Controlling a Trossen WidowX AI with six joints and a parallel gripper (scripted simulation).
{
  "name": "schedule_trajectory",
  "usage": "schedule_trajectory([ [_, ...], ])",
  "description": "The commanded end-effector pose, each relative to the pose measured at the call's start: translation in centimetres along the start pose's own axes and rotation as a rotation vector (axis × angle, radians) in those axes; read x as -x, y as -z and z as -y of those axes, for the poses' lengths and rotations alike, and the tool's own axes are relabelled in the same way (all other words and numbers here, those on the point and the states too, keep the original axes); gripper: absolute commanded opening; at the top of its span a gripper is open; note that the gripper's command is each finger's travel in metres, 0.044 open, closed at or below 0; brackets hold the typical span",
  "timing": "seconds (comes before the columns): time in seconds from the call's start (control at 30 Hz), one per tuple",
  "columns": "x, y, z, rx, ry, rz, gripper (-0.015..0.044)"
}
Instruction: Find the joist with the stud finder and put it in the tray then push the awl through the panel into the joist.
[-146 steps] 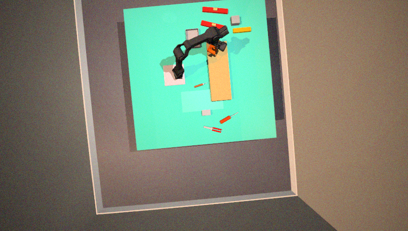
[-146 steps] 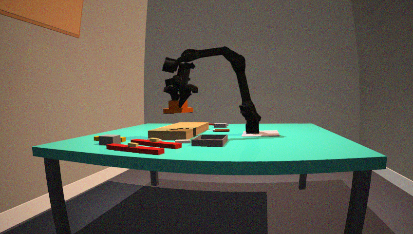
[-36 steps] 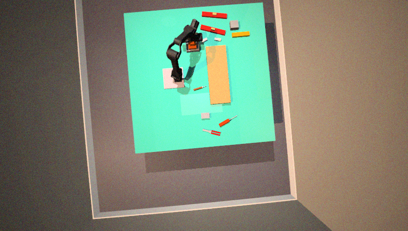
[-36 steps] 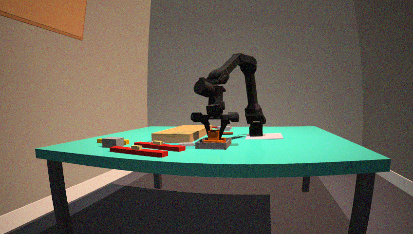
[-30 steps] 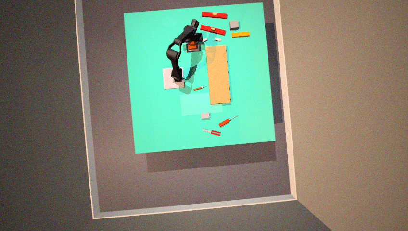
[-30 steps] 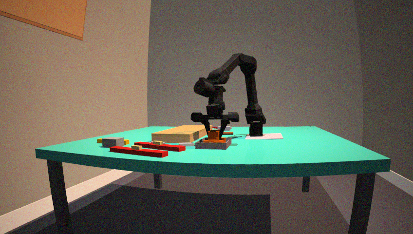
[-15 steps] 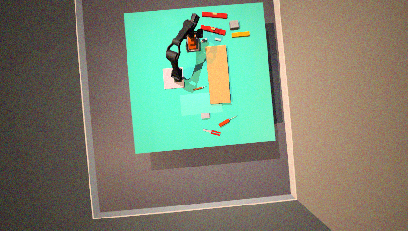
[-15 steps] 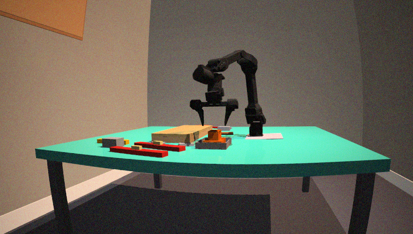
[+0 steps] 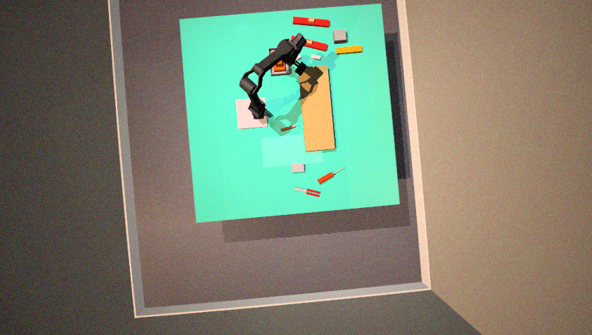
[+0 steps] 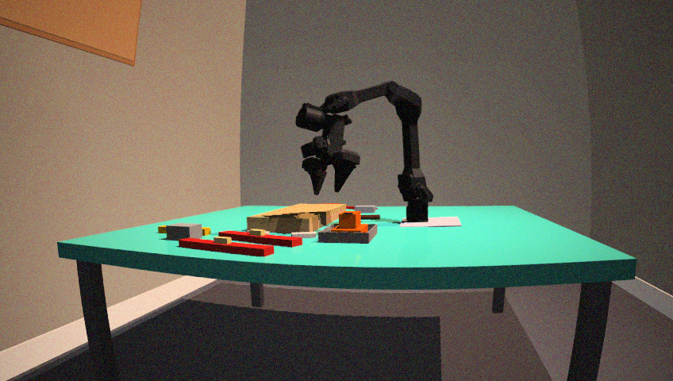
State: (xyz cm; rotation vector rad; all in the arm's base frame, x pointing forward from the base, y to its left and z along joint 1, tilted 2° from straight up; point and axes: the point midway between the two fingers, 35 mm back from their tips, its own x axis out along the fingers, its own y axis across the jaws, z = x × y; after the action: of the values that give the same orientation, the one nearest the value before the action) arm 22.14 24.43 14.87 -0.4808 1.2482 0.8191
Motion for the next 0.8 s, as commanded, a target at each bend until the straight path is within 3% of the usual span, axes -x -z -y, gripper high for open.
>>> schedule_trajectory([
  [0.0, 0.8, 3.1, 6.5, -0.527, 0.064, -0.003, 0.044],
  [0.4, 2.7, 12.2, 15.7, -1.586, 0.17, 0.055, 0.044],
  [0.77, 3.8, 21.0, 18.6, -2.427, 0.19, 0.143, 0.044],
])
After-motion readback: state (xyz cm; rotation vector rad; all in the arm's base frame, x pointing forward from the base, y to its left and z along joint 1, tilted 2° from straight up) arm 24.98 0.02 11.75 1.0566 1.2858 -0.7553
